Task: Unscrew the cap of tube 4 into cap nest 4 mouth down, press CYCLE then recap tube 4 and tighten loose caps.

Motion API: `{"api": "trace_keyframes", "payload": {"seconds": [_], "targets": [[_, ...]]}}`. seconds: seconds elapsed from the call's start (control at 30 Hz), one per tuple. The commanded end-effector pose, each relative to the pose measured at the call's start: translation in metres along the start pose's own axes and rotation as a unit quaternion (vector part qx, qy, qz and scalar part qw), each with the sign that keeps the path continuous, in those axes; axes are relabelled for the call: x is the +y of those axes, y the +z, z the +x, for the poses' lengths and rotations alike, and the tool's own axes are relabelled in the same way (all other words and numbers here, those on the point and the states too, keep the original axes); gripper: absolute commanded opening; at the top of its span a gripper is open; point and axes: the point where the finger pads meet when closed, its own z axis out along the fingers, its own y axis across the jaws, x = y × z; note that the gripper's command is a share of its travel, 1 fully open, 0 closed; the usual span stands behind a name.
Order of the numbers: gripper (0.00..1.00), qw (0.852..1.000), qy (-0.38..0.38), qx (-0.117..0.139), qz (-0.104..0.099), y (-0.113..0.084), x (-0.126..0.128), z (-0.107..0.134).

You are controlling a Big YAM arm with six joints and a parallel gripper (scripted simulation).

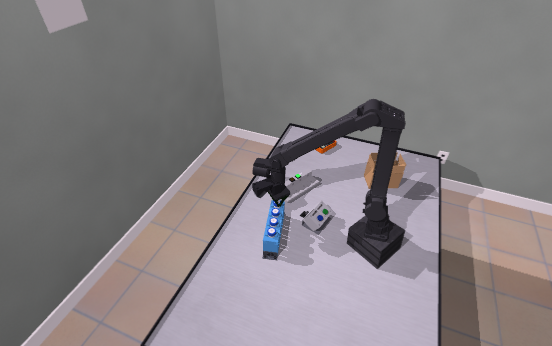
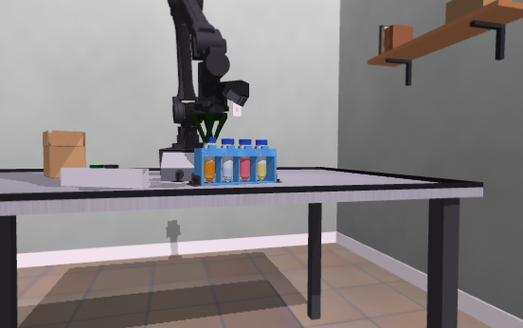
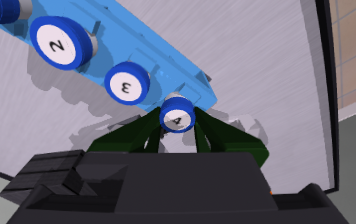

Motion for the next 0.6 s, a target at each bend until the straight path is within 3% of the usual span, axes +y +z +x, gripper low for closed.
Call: {"api": "trace_keyframes", "payload": {"seconds": [0.0, 0.03, 0.07, 0.1, 0.2, 0.27, 0.57], "targets": [[0.00, 0.990, 0.139, 0.002, 0.003, 0.006, -0.004, 0.004], [0.00, 0.987, 0.161, 0.002, 0.003, 0.006, -0.004, 0.004], [0.00, 0.985, 0.171, -0.010, 0.010, -0.007, -0.009, -0.007], [0.00, 0.979, 0.202, 0.003, 0.003, 0.007, -0.004, 0.004], [0.00, 0.964, 0.265, 0.002, 0.003, 0.006, -0.004, 0.004], [0.00, 0.964, 0.265, 0.002, 0.003, 0.006, -0.004, 0.004], [0.00, 0.883, 0.469, 0.002, 0.003, 0.007, -0.004, 0.004]]}}
